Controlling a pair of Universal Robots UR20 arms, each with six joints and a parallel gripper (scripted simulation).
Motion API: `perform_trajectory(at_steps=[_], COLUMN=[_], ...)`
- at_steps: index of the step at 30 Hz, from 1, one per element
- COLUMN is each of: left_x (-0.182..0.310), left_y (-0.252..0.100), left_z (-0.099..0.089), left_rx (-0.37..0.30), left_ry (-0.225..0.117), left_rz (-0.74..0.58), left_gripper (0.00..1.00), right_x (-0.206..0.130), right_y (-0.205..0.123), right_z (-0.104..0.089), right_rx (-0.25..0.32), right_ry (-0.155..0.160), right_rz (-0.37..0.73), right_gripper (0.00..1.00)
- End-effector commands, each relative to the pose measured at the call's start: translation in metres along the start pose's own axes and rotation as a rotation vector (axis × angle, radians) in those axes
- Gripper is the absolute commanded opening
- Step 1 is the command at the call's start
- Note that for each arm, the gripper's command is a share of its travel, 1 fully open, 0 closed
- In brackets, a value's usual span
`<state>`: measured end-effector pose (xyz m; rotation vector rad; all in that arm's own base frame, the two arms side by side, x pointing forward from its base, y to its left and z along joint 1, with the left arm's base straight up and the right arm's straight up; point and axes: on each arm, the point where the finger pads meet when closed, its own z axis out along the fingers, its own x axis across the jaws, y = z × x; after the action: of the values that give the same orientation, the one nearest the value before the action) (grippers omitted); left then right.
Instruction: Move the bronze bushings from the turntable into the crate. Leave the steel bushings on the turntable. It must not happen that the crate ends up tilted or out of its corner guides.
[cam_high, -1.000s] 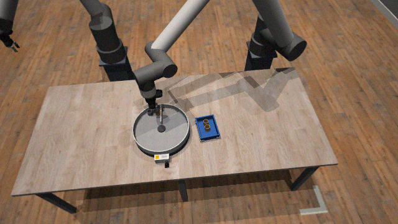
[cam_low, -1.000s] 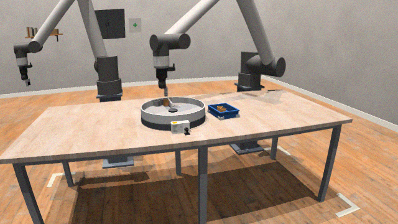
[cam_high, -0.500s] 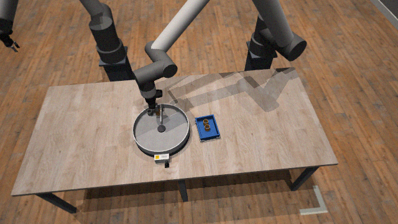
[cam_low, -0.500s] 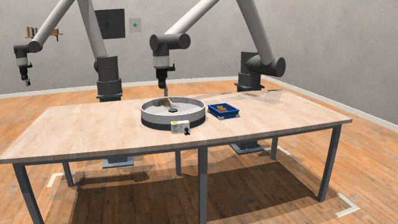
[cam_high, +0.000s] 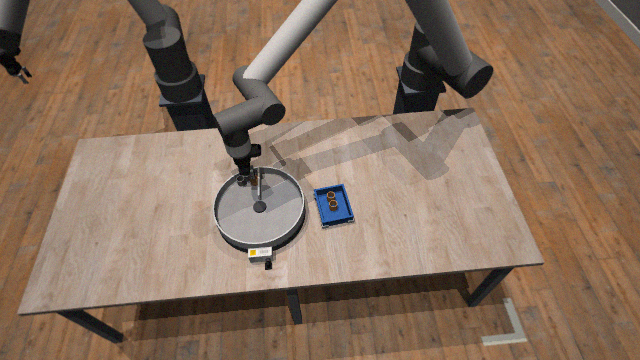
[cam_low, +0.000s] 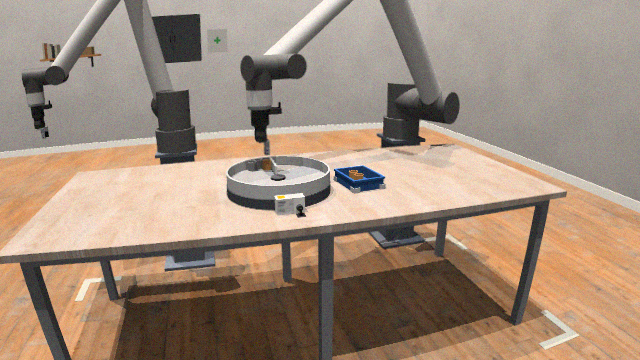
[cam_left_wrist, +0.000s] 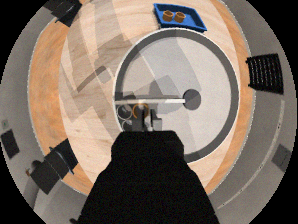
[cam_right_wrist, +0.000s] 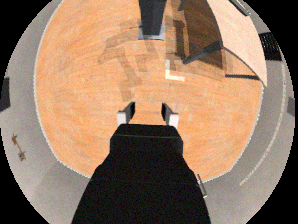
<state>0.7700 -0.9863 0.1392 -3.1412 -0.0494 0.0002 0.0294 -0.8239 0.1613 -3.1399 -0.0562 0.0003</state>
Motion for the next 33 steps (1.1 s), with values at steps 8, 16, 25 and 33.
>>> perform_trajectory(at_steps=[8,16,25,33], left_x=[0.0,0.0,0.0,0.0], left_y=[0.0,0.0,0.0,0.0], left_z=[0.013,0.022,0.022,0.022], left_rx=[-0.001,-0.001,-0.001,-0.001], left_ry=[0.001,0.001,0.001,0.001], left_rz=[0.0,0.0,0.0,0.0], left_gripper=[0.36,0.36,0.36,0.36], right_x=[0.0,0.0,0.0,0.0], right_y=[0.0,0.0,0.0,0.0], right_z=[-0.001,-0.001,-0.001,-0.001], right_rx=[-0.001,-0.001,-0.001,-0.001], right_ry=[0.0,0.0,0.0,0.0], right_rz=[0.0,0.0,0.0,0.0], right_gripper=[1.0,1.0,1.0,1.0])
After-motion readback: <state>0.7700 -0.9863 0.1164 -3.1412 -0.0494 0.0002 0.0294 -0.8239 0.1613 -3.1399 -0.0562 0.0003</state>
